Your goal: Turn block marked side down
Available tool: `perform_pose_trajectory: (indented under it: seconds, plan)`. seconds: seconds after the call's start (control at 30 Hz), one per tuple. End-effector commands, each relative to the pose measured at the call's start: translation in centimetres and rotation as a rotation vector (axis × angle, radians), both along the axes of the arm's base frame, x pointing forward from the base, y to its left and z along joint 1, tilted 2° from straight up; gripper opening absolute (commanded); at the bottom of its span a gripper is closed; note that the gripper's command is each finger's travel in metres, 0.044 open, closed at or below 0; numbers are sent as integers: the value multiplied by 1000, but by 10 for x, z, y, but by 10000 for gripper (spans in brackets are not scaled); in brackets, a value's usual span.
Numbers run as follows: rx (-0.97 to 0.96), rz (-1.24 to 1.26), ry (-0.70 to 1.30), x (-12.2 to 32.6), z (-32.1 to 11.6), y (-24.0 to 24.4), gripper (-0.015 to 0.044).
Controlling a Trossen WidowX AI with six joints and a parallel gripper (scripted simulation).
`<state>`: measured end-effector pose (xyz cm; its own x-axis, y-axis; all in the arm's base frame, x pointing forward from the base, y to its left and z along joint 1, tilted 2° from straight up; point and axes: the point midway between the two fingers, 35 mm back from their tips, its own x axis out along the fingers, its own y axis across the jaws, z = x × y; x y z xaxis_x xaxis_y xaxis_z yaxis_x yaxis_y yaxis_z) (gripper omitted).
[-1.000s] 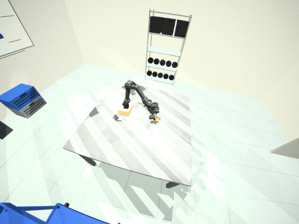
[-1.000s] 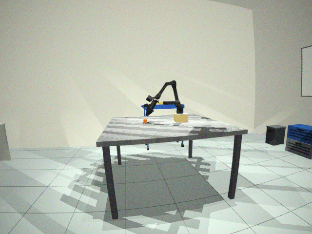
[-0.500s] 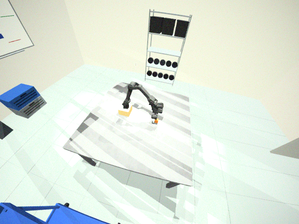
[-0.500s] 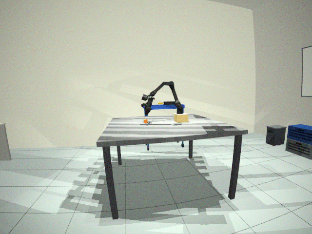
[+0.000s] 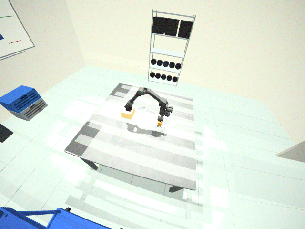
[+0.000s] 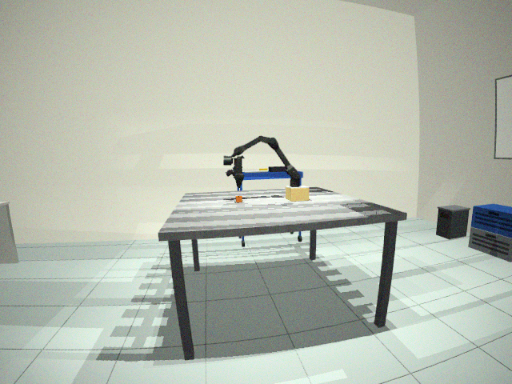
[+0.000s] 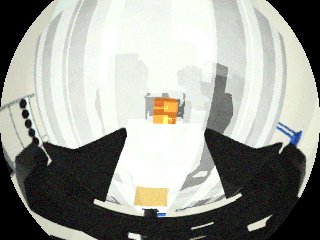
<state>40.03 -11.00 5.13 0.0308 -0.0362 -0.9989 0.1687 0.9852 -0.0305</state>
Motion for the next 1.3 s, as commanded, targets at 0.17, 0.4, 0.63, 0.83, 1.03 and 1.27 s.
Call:
perform_pose_trajectory:
  seconds: [0.17, 0.4, 0.63, 0.83, 1.03, 1.27]
  plan:
    - [-2, -5, 18, 0, -34, -2, 440]
    - [-2, -5, 18, 0, -49, -2, 440]
    - [-2, -5, 18, 0, -57, -3, 440]
    - [-2, -5, 18, 0, -67, -3, 440]
    - [-2, -5, 18, 0, -76, -3, 440]
    - [-2, -5, 18, 0, -82, -3, 387]
